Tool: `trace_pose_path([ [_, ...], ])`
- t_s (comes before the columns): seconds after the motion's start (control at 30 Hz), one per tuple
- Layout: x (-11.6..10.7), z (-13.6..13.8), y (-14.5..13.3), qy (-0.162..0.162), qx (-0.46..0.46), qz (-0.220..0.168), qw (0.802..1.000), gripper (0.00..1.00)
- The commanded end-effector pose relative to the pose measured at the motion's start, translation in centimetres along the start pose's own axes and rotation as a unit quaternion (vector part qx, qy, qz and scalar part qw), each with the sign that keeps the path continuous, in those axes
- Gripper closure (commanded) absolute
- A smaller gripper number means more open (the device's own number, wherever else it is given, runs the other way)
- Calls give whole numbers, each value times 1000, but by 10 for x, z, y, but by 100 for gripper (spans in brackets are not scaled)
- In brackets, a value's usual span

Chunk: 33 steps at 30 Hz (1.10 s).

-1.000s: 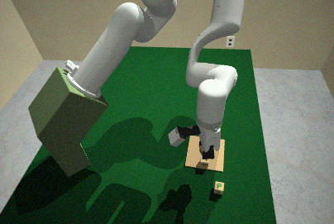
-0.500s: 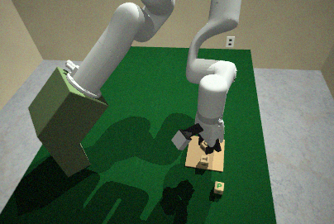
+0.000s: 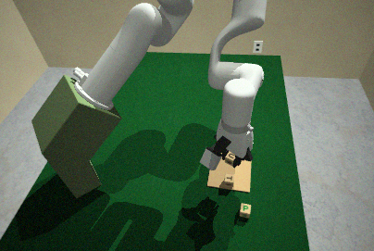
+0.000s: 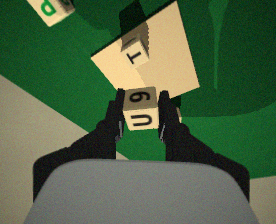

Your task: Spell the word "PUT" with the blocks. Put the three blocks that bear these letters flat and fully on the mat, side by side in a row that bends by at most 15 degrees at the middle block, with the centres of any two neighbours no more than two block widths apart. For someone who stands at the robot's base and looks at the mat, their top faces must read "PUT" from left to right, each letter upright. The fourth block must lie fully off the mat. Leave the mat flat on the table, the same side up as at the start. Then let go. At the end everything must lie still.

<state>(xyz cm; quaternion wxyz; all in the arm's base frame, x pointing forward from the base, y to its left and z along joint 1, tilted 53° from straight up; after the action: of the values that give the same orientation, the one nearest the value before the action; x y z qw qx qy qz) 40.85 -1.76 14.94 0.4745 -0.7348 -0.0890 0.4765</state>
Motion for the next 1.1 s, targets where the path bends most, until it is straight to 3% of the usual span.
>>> trace_pose_path([
  [0.0,-1,4,-4,5,-59,-3,998,73],
  [0.53,-3,16,-18,6,-238,-5,971,73],
  [1.07,-3,19,-21,6,-278,-5,961,73],
])
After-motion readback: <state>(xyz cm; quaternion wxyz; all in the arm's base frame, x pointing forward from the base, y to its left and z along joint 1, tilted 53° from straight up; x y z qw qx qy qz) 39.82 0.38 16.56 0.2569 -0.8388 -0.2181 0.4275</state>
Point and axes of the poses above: the point where the finger pads meet when closed, its own x axis out along the fingers, its own z axis across the jaws, y = z × x, the point moved 6 cm from there along -x, back along the fingers, and after that the axes turned 6 degrees about x, right-handed, at the moved point
